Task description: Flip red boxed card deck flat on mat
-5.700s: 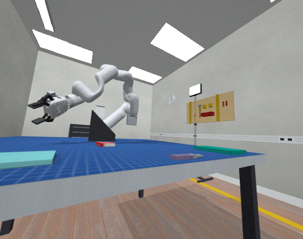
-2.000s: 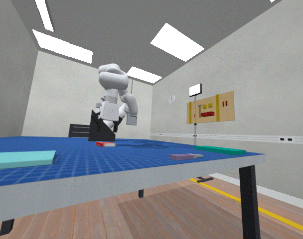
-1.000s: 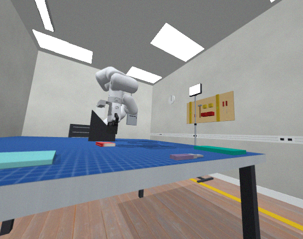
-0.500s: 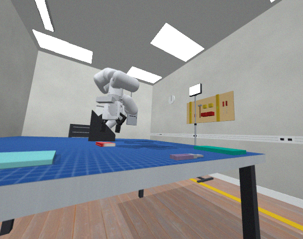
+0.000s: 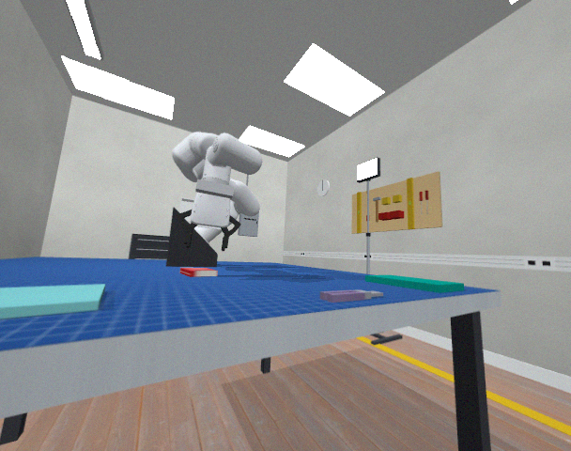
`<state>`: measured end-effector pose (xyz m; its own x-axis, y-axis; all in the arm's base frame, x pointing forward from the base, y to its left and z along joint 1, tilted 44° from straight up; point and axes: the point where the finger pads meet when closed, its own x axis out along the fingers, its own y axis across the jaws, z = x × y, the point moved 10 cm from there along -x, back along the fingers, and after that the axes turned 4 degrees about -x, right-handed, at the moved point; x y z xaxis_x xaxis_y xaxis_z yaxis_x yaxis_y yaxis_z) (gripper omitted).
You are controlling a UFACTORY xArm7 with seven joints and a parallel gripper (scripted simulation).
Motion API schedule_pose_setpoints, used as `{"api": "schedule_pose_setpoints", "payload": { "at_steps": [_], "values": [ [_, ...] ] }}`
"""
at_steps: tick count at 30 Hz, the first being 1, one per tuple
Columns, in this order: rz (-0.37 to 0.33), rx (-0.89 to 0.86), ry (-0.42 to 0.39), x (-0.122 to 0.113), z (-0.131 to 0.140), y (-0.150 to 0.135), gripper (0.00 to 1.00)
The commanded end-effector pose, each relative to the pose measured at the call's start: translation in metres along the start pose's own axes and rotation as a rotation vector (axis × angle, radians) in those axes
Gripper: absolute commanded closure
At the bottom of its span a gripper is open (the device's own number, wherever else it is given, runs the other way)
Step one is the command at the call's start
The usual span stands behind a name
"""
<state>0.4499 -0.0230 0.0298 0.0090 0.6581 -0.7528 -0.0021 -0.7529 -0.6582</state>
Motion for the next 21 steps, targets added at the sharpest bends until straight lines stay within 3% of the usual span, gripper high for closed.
{"api": "schedule_pose_setpoints", "payload": {
  "at_steps": [1, 21],
  "values": [
    [-0.047, -0.272, -0.034, -0.0013, -0.0049, 0.0044, 0.02],
    [-0.056, -0.322, -0.041, -0.0012, -0.0058, 0.0050, 0.02]
  ]
}}
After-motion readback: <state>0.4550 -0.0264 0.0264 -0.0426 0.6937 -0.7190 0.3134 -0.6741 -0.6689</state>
